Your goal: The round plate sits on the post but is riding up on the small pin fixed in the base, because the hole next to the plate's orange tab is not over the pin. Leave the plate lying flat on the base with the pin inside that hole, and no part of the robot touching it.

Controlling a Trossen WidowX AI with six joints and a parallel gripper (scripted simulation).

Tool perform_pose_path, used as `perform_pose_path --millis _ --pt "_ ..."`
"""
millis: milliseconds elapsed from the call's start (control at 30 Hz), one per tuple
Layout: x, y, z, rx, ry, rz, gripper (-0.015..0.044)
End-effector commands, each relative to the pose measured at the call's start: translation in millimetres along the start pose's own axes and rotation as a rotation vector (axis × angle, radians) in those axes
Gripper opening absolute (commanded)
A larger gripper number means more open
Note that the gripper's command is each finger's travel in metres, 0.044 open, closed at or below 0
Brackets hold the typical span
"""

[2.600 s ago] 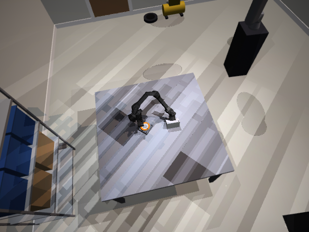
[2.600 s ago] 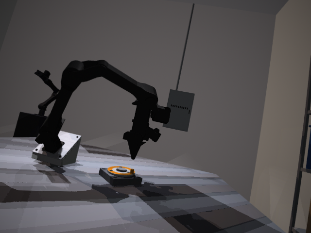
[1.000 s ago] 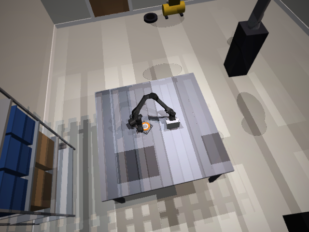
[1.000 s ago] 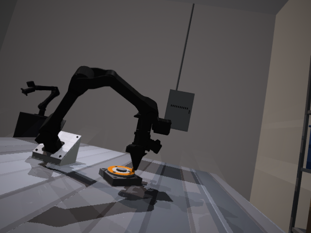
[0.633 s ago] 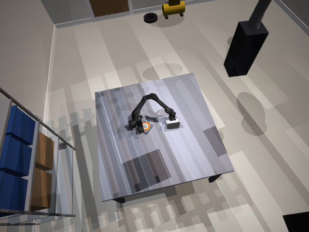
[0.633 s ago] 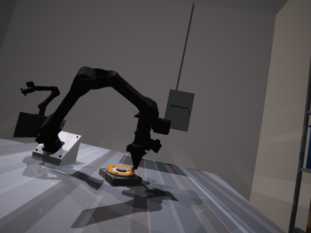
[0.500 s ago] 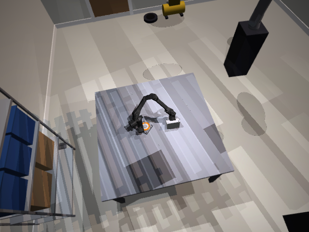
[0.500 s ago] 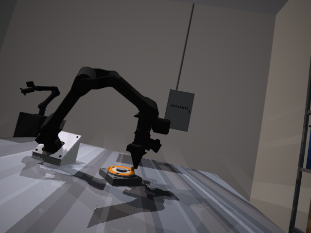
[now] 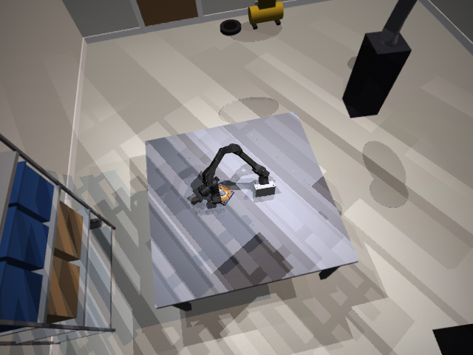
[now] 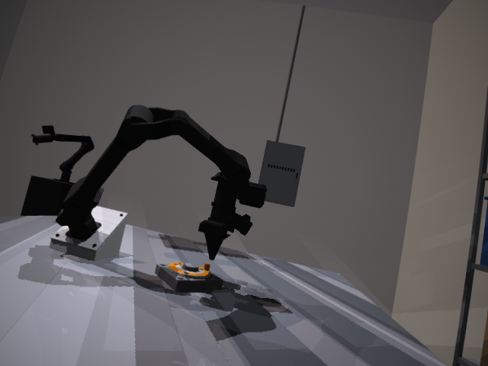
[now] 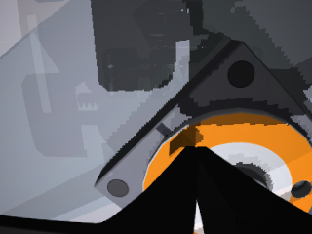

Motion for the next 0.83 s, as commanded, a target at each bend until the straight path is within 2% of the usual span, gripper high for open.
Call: perform_pose_path --millis 0,133,167,800 --pt "0.2 0.1 19.9 0.007 -0.005 -0.003 0.0000" --pt "0.3 -0.5 31.6 0.007 -0.005 -0.003 0.0000" --pt "0.4 0.3 22.6 0.002 -0.009 0.001 0.0000" --pt "0.4 0.3 22.6 0.002 -0.009 0.001 0.0000"
Point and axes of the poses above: the point midway between the two fingers, 35 mm back from their tips, its own z axis back along the fingers, its own y axis across the jaws, x = y × z, the point moved 8 cm from there along z, back along the fingers, and after that the axes turned 7 degrees about z, right-handed, at the moved point
